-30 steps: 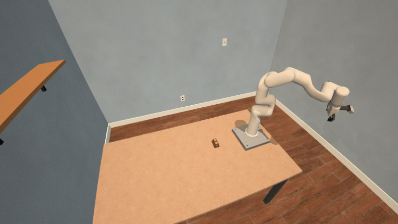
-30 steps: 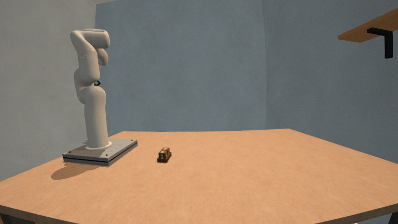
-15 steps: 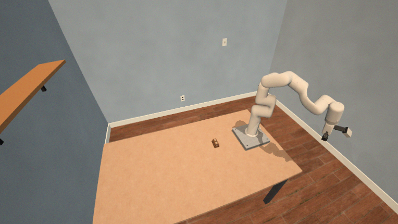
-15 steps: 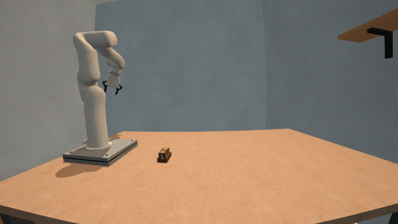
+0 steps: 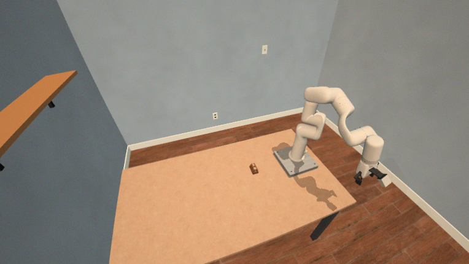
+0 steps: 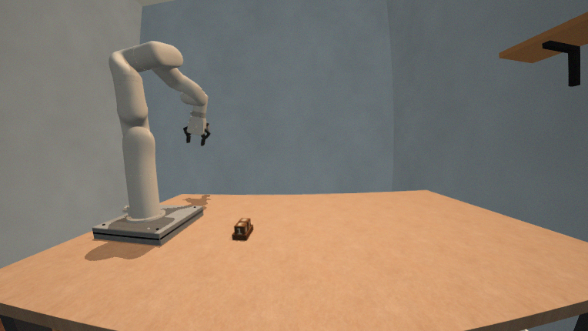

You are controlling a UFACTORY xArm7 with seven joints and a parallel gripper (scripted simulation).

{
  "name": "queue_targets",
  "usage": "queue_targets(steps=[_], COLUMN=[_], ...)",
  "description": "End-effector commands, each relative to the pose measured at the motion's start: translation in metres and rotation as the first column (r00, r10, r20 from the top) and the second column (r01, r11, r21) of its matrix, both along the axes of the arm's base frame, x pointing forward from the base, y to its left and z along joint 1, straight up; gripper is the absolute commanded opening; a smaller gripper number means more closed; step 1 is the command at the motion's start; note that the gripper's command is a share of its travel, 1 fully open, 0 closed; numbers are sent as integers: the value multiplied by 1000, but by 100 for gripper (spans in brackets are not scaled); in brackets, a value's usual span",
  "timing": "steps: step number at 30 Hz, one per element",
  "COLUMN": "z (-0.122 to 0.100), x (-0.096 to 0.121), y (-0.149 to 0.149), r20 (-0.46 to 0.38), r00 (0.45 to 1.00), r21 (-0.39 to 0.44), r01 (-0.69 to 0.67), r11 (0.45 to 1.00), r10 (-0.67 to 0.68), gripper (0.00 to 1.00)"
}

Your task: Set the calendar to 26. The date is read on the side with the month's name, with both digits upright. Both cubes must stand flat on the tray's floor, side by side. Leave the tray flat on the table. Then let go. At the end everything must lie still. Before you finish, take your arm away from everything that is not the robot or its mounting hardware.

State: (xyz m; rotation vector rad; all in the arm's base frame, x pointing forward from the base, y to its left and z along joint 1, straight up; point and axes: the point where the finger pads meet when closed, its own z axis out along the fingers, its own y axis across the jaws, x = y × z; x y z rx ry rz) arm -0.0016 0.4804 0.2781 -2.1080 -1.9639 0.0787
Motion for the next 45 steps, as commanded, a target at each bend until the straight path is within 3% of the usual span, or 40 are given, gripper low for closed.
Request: queue_targets(steps=[1, 2, 3, 5, 7, 8, 9, 10, 14, 15, 16, 19, 21, 22, 24, 25, 27, 28, 32, 33, 35, 37, 38, 42, 43, 45], z=[-14, -14, -21, -26, -26, -31, -31, -39, -49, -49, -56, -63, -65, -73, -73, -80, -81, -88, -96, -102, -108, -109, -117, -121, -130, -132], x=[68, 68, 100, 124, 124, 147, 147, 179, 218, 218, 243, 270, 277, 299, 299, 321, 323, 337, 356, 365, 374, 376, 382, 387, 389, 390], y=[-6, -6, -18, -26, -26, -34, -34, -54, -76, -76, -99, -122, -127, -156, -156, -181, -184, -213, -243, -272, -295, -300, -335, -352, -392, -399], r20=[21, 21, 40, 47, 47, 50, 50, 70, 77, 77, 95, 102, 102, 119, 119, 124, 124, 139, 144, 158, 161, 161, 174, 175, 186, 186], r00=[993, 993, 972, 961, 961, 956, 956, 911, 891, 891, 831, 803, 803, 726, 726, 699, 699, 616, 587, 496, 474, 474, 367, 365, 265, 265], r21=[-8, -8, -21, -26, -26, -28, -28, -41, -46, -46, -57, -62, -62, -73, -73, -77, -77, -87, -90, -100, -102, -102, -112, -112, -122, -122], r01=[115, 115, 231, 274, 274, 290, 290, 410, 452, 452, 554, 595, 595, 686, 686, 715, 715, 788, 809, 868, 880, 880, 929, 930, 962, 962], r11=[993, 993, 973, 961, 961, 957, 957, 911, 891, 891, 830, 801, 801, 724, 724, 695, 695, 610, 580, 486, 463, 463, 352, 350, 246, 246], r10=[-115, -115, -230, -273, -273, -289, -289, -407, -448, -448, -548, -588, -588, -677, -677, -704, -704, -775, -797, -854, -866, -866, -914, -914, -946, -946], gripper=[100, 100, 100, 100, 100, 100, 100, 100, 100, 100, 100, 100, 100, 100, 100, 100, 100, 100, 100, 100, 100, 100, 100, 100, 100, 100])
